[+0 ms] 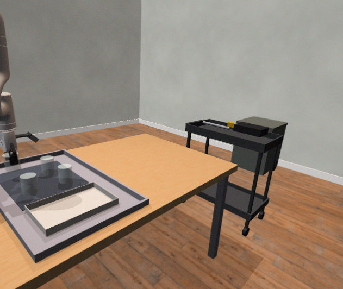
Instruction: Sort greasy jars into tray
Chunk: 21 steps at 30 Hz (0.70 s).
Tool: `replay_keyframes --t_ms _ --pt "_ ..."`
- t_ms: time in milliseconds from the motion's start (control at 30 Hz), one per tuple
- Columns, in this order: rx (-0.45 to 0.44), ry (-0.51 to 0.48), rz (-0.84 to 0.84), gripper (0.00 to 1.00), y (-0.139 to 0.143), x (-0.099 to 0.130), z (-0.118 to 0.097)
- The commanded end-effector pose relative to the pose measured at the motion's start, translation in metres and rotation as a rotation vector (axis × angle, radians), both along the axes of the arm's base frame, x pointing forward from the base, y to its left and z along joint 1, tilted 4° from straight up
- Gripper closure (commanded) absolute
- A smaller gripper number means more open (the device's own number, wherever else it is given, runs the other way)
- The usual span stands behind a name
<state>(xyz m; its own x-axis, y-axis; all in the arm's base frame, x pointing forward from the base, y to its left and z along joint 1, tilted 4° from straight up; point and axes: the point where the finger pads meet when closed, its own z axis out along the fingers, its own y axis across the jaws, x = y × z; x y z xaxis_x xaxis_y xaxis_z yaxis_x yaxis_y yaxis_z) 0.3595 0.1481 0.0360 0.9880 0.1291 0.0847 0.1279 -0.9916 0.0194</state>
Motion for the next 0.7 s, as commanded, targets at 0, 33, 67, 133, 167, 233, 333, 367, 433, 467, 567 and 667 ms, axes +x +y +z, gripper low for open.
replay_keyframes --t_ms 0,33,67,133,167,233,333,367,433,467,567,667 --pt "-0.024 0.017 -0.001 1.0 0.001 0.0 0.011" --pt "-0.024 0.017 -0.001 1.0 0.001 0.0 0.011" --pt "-0.024 0.017 -0.001 1.0 0.001 0.0 0.013" --pt "-0.024 0.017 -0.001 1.0 0.001 -0.001 0.018" --pt "-0.024 0.017 -0.001 1.0 0.001 -0.001 0.021" --pt "-0.024 0.017 -0.001 1.0 0.001 -0.001 0.026" --pt "-0.024 0.017 -0.001 1.0 0.001 -0.002 0.034" --pt "-0.024 0.017 -0.001 1.0 0.001 -0.002 0.037" --pt "-0.024 0.017 -0.001 1.0 0.002 -0.002 0.042" --pt "-0.024 0.017 -0.001 1.0 0.002 -0.002 0.045" --pt "-0.024 0.017 -0.001 1.0 0.002 -0.003 0.05" --pt "-0.024 0.017 -0.001 1.0 0.002 -0.003 0.056"
